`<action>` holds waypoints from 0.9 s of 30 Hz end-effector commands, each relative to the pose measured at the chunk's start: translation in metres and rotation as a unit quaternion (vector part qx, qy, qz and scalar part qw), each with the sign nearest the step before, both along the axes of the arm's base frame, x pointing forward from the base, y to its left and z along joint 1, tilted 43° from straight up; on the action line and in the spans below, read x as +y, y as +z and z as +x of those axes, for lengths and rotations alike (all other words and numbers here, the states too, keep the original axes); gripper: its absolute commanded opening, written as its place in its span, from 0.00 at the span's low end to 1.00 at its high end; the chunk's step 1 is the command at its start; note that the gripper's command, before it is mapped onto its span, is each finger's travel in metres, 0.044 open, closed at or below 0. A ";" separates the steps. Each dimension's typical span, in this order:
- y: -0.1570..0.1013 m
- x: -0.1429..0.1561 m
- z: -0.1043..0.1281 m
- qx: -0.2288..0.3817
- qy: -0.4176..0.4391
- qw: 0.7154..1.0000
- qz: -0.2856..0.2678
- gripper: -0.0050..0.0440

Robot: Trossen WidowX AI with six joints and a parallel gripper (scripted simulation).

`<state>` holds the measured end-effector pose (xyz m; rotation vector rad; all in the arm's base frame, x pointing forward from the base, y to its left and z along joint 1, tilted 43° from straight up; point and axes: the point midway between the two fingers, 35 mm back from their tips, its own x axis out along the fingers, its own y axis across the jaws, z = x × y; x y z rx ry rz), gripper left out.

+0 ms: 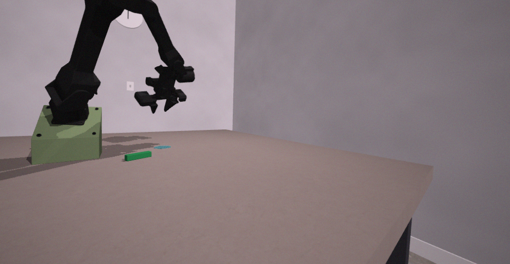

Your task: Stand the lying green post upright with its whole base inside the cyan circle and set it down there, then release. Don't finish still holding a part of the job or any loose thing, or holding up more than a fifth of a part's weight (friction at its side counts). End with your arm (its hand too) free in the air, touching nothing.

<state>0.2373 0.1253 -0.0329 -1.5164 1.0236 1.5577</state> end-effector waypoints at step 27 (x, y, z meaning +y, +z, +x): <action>0.106 -0.187 -0.055 -0.308 -0.635 0.665 -0.245 0.58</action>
